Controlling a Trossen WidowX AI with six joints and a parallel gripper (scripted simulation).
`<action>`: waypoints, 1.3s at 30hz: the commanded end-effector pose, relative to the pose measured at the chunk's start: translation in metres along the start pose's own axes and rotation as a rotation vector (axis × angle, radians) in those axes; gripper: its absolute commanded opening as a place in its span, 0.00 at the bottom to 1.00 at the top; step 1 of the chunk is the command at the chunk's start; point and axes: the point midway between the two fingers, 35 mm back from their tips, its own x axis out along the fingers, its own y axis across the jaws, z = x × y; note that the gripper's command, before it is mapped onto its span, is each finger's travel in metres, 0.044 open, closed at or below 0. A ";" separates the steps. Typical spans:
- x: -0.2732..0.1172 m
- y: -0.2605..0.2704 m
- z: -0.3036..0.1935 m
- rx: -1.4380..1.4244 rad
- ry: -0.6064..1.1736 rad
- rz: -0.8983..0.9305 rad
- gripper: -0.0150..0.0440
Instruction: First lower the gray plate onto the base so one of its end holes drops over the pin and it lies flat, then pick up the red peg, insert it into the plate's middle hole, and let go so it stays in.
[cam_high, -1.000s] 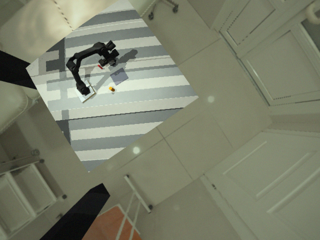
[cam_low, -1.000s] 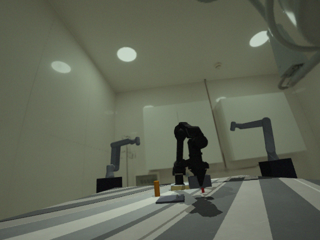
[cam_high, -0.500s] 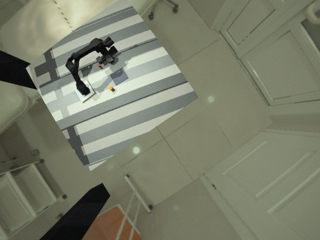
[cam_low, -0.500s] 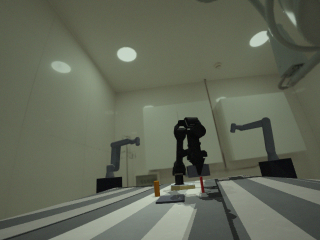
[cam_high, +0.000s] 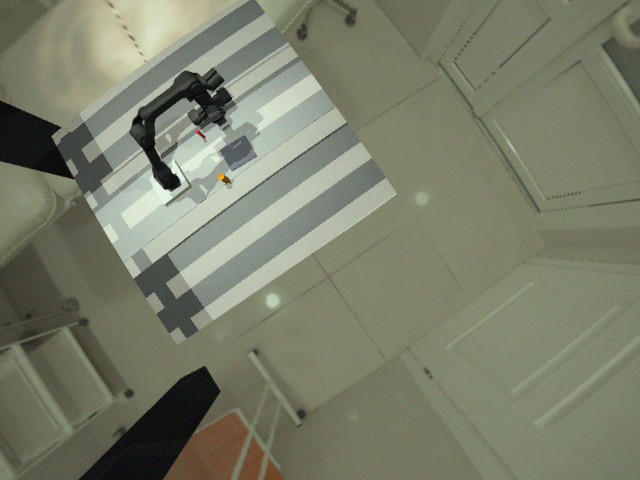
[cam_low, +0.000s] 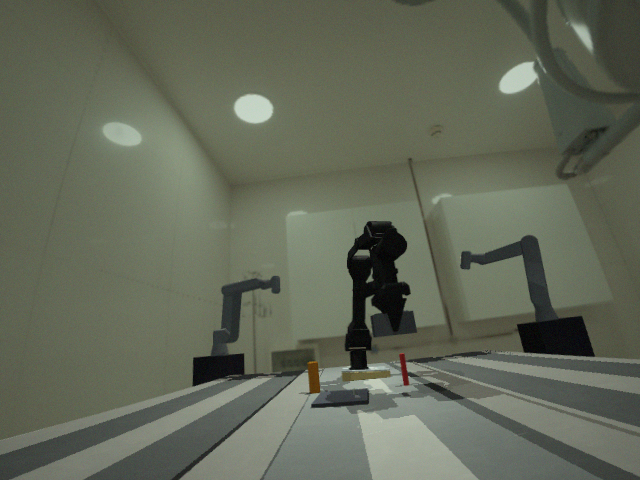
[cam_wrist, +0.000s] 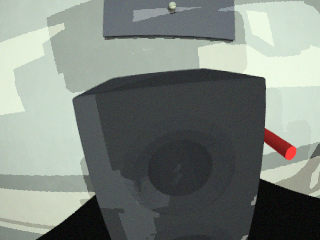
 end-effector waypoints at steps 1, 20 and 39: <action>0.000 0.000 0.006 0.017 0.004 0.003 0.25; 0.031 -0.006 0.060 0.189 -0.002 0.003 0.25; 0.062 -0.024 0.111 0.360 -0.006 0.002 0.25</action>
